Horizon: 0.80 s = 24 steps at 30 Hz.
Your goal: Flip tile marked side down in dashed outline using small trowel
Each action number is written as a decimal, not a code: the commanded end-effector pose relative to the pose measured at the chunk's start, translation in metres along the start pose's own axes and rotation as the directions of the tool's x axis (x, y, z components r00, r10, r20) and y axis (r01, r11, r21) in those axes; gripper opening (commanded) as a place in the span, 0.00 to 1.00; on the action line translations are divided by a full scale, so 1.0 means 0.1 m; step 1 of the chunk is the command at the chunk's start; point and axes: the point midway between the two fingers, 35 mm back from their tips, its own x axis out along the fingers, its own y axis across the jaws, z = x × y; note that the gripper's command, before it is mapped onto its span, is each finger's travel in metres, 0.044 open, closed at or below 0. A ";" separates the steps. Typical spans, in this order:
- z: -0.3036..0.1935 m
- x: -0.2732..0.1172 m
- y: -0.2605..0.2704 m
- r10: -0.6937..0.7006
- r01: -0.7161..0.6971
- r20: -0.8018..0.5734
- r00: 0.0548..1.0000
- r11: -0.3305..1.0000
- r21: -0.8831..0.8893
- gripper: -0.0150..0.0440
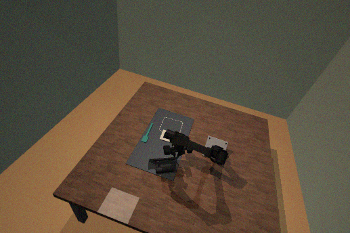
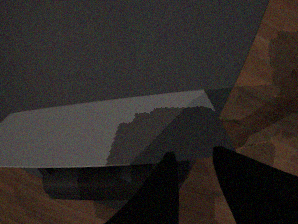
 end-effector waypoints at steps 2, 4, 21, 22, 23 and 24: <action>0.01 0.02 -0.01 -0.005 0.005 -0.001 1.000 1.000 0.003 0.42; 0.01 0.02 -0.01 -0.005 0.005 -0.001 1.000 1.000 0.003 0.42; 0.16 0.00 -0.01 -0.005 0.005 0.000 1.000 1.000 0.003 0.42; 0.19 0.00 -0.01 -0.006 0.006 0.000 1.000 1.000 0.003 0.42; 0.23 0.00 -0.01 -0.006 0.006 0.000 1.000 1.000 0.003 0.42; 0.27 0.00 -0.01 -0.006 0.006 0.001 1.000 1.000 0.003 0.42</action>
